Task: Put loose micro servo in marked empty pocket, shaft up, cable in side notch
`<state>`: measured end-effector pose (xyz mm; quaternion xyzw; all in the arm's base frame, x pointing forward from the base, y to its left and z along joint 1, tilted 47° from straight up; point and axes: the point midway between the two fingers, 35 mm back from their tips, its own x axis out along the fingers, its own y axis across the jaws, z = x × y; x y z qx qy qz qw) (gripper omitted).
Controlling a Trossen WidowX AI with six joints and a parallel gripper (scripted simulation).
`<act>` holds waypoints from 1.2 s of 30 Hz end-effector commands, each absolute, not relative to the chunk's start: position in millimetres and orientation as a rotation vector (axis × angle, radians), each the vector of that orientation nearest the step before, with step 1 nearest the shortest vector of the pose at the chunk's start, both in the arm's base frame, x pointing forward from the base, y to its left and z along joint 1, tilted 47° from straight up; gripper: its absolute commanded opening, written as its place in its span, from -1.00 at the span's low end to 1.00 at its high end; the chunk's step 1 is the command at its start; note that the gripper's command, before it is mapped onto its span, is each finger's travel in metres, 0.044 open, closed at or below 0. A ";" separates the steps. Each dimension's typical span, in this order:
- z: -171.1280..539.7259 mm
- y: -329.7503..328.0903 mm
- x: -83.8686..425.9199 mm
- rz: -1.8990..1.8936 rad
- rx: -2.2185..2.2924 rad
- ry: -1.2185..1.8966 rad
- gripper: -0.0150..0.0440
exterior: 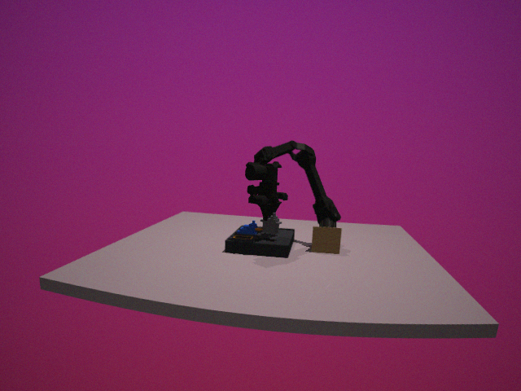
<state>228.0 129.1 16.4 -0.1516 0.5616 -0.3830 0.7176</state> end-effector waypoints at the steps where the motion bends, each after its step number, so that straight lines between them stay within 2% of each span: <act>1: 16.0 130.7 227.5 -0.744 -0.461 1.316 -0.49; 9: 16.0 130.7 227.5 -0.566 -0.679 1.424 -0.49; 18: 16.0 130.9 229.6 -0.550 -0.697 1.432 -0.49; 36: 17.3 137.5 294.6 -0.551 -0.695 1.429 -0.49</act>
